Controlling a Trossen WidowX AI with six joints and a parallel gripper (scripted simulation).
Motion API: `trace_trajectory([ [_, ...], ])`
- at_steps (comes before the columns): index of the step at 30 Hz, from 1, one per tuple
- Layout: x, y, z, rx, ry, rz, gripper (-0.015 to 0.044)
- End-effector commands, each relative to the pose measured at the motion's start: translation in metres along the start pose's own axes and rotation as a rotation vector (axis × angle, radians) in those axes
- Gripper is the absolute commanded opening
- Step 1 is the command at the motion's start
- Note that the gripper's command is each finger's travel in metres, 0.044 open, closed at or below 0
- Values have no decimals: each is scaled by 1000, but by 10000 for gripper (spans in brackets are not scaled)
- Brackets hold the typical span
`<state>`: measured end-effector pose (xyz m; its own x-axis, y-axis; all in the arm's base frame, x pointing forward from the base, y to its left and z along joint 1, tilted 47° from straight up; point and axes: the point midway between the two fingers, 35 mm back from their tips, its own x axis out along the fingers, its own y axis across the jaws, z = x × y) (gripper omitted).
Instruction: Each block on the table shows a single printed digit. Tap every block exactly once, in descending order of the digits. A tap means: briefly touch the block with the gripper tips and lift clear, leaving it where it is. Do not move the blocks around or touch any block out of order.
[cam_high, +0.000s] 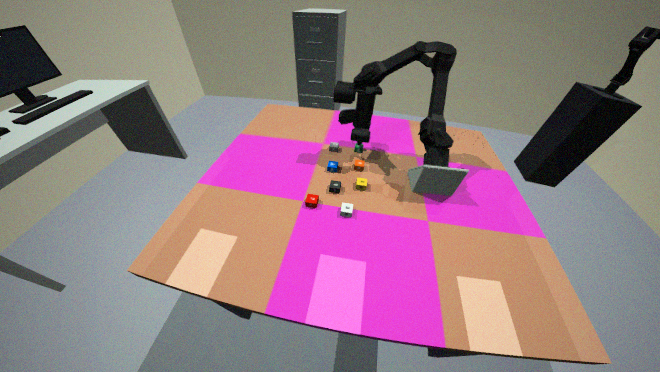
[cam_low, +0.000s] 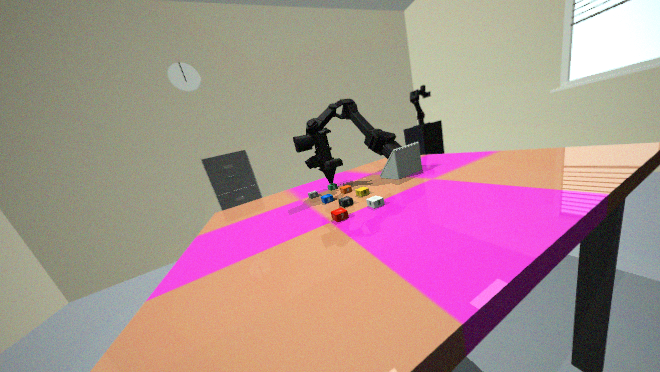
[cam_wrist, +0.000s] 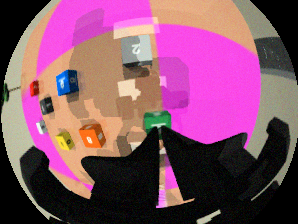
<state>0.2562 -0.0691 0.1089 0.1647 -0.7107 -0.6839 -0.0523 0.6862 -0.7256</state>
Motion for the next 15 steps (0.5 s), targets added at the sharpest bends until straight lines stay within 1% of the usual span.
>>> trace_trajectory([
  [1,8,0,-2,-7,4,-4,20],
  [8,10,0,-2,-7,4,-5,20],
  [12,-18,0,-1,-7,4,-3,20],
  [15,-20,0,-2,-7,4,-3,20],
])
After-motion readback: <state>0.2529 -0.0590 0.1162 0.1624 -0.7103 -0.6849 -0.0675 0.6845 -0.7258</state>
